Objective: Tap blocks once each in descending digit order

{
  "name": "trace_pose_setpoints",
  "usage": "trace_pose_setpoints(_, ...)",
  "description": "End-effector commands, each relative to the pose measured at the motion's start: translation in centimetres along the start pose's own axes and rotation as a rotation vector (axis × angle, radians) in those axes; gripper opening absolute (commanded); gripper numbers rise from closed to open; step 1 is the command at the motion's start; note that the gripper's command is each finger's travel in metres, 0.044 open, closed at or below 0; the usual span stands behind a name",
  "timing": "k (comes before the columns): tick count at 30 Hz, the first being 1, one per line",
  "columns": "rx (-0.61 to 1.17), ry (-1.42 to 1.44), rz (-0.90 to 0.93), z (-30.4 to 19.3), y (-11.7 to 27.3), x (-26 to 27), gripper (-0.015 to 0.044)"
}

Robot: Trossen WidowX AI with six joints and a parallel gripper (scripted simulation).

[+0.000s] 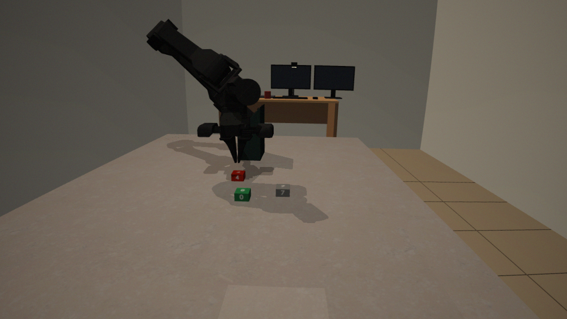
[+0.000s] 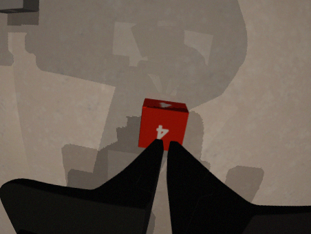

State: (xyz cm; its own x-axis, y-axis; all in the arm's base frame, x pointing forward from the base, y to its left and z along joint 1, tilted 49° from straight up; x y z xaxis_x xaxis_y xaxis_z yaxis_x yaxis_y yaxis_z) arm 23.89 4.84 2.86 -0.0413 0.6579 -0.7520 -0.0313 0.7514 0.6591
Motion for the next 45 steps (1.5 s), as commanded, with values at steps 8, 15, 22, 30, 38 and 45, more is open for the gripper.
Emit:
trace_pose_setpoints(8, 0.004, 0.009, -0.006, -0.2, -2.0, -0.1, 0.002)
trace_pose_setpoints(15, 0.005, 0.008, -0.008, -0.2, -3.1, -0.1, 0.002)
trace_pose_setpoints(22, 0.005, 0.008, -0.008, -0.3, -3.3, -0.1, 0.002)
trace_pose_setpoints(30, 0.005, 0.008, -0.007, -0.2, -0.3, -0.1, 0.002)
trace_pose_setpoints(38, 0.005, 0.009, -0.003, -0.1, 7.6, 0.0, 0.002)
trace_pose_setpoints(45, 0.005, 0.009, -0.003, 0.0, 7.9, 0.1, 0.002)
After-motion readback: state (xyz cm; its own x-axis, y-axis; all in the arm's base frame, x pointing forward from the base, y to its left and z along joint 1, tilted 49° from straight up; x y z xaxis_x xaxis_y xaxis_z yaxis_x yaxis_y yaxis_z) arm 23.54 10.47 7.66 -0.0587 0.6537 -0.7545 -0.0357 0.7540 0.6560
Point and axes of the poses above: the point midway between the two fingers, 35 mm back from their tips, its own y axis back along the fingers, its own x axis across the jaws, z = x × y, the point moved 9 cm from there along y, back along the fingers, and after that the axes turned 1 degree about y, right-handed, at the moved point
